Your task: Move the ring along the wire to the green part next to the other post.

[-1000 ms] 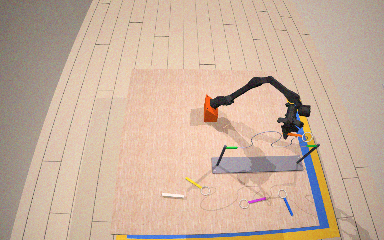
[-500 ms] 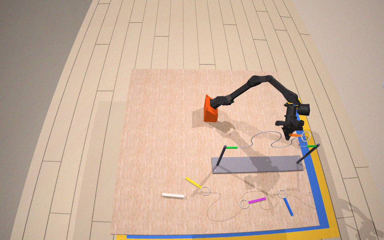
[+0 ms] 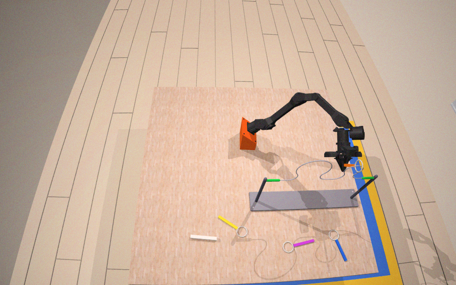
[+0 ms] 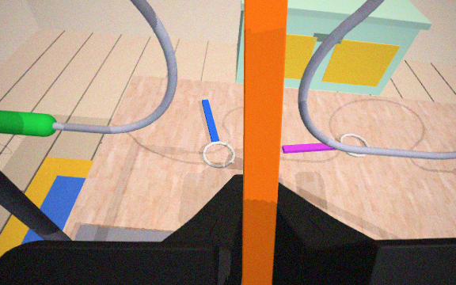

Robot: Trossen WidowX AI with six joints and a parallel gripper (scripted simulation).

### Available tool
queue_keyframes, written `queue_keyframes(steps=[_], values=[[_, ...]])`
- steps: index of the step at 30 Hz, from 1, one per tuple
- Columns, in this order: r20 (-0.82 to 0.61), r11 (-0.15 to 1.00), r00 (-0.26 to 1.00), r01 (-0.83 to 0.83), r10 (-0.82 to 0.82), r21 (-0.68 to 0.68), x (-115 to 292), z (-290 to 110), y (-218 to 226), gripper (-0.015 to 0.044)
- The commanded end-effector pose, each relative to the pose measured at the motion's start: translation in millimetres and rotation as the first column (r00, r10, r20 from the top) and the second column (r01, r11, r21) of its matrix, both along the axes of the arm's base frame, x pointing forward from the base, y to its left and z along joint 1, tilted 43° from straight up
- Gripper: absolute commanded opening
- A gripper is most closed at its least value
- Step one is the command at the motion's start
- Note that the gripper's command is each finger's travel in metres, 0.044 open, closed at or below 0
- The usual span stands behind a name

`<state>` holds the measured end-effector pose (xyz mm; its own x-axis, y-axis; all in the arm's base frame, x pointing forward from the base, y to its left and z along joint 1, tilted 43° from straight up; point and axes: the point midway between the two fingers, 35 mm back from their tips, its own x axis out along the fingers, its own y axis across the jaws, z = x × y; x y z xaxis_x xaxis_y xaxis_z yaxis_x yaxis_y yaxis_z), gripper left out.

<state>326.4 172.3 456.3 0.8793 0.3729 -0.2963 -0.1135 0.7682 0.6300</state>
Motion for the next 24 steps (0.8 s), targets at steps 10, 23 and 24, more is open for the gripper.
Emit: queue_keyframes(steps=[10, 23, 24], values=[[0.0, 0.954, 1.0, -0.025, 0.027, 0.297, -2, 14, 13, -0.015], [0.006, 0.827, 0.999, -0.043, 0.047, 0.56, -4, 31, 21, -0.015], [0.007, 0.814, 0.999, -0.044, 0.049, 0.579, -4, 32, 22, -0.015]])
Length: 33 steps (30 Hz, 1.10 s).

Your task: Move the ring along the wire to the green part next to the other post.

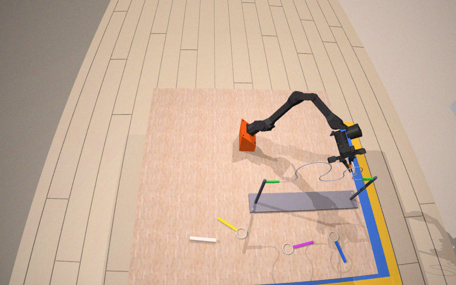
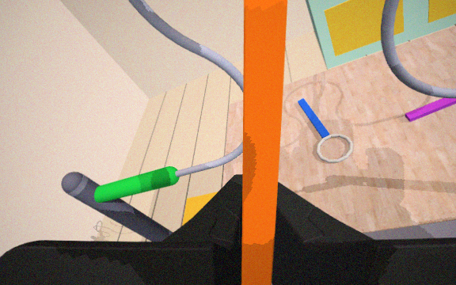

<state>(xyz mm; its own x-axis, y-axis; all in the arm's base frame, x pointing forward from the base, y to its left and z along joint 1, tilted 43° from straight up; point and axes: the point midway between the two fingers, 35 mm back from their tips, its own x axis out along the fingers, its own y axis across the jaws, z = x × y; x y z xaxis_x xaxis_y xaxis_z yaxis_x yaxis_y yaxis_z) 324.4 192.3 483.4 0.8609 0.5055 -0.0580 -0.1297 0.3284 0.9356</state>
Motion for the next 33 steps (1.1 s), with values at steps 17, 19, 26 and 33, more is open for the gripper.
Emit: queue_keyframes(steps=[17, 19, 26, 33], values=[[0.003, 0.896, 0.999, -0.033, 0.035, 0.442, -3, 29, 4, -0.015], [0.003, 0.875, 0.999, -0.035, 0.038, 0.482, -4, 32, 4, -0.015], [0.007, 0.789, 0.999, -0.041, 0.047, 0.614, -4, 42, 2, -0.015], [0.011, 0.682, 0.998, -0.046, 0.055, 0.73, -5, 51, -2, -0.015]])
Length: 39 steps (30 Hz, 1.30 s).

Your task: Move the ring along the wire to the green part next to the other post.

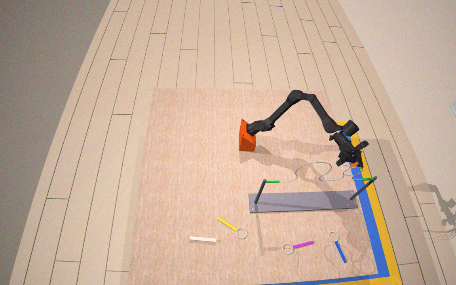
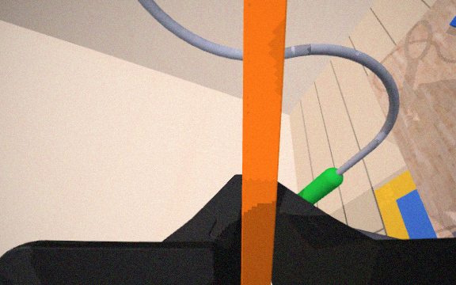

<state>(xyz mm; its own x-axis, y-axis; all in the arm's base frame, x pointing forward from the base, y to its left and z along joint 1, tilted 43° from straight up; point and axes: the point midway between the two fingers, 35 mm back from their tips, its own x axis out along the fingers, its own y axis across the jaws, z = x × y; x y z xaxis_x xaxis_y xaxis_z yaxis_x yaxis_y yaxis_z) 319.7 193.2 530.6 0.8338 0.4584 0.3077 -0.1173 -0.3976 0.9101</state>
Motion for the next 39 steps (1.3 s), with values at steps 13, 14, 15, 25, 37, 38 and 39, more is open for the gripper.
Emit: queue_keyframes(steps=[13, 14, 15, 25, 37, 38, 39], values=[[-0.007, 0.933, 1.0, -0.016, 0.02, 0.358, -1, 20, -13, -0.015], [-0.007, 0.925, 1.0, -0.017, 0.022, 0.379, -1, 21, -14, -0.015], [-0.008, 0.917, 1.0, -0.018, 0.023, 0.4, -1, 22, -15, -0.015], [-0.007, 0.812, 0.999, -0.026, 0.037, 0.583, -1, 30, -25, -0.015], [-0.003, 0.687, 0.999, -0.032, 0.049, 0.726, -1, 35, -32, -0.015], [-0.003, 0.681, 0.999, -0.032, 0.049, 0.732, -1, 35, -31, -0.015], [-0.002, 0.675, 0.999, -0.032, 0.05, 0.737, -1, 35, -31, -0.015]])
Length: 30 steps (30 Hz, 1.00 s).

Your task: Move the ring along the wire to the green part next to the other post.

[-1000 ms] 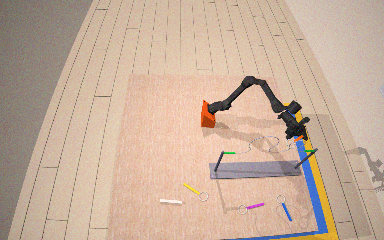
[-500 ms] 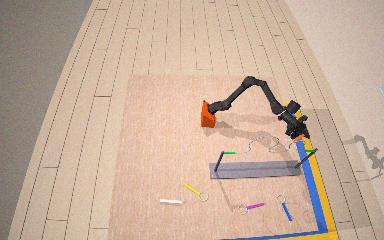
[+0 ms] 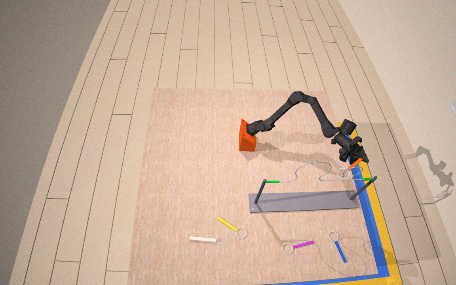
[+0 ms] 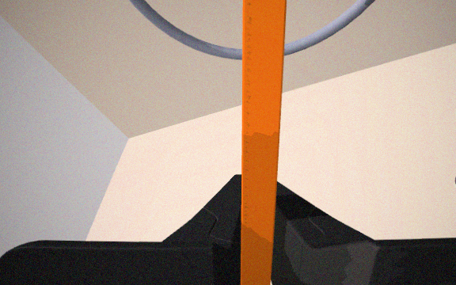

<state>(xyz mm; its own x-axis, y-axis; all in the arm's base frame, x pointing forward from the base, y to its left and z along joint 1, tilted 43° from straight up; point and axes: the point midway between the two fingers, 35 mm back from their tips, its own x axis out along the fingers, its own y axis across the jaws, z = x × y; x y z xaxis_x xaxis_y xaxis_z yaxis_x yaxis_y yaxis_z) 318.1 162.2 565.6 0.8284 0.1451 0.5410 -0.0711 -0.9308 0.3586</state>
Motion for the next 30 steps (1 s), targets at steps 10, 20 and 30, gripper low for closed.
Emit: queue_keyframes(steps=[10, 20, 30], values=[[0.0, 1.0, 1.0, 0.003, -0.003, 0.027, 0, -2, 11, -0.015], [0.009, 0.993, 1.0, 0.016, -0.015, -0.118, 0, -13, 34, -0.015], [0.023, 0.949, 0.999, 0.034, -0.028, -0.315, 1, -32, 59, -0.015]])
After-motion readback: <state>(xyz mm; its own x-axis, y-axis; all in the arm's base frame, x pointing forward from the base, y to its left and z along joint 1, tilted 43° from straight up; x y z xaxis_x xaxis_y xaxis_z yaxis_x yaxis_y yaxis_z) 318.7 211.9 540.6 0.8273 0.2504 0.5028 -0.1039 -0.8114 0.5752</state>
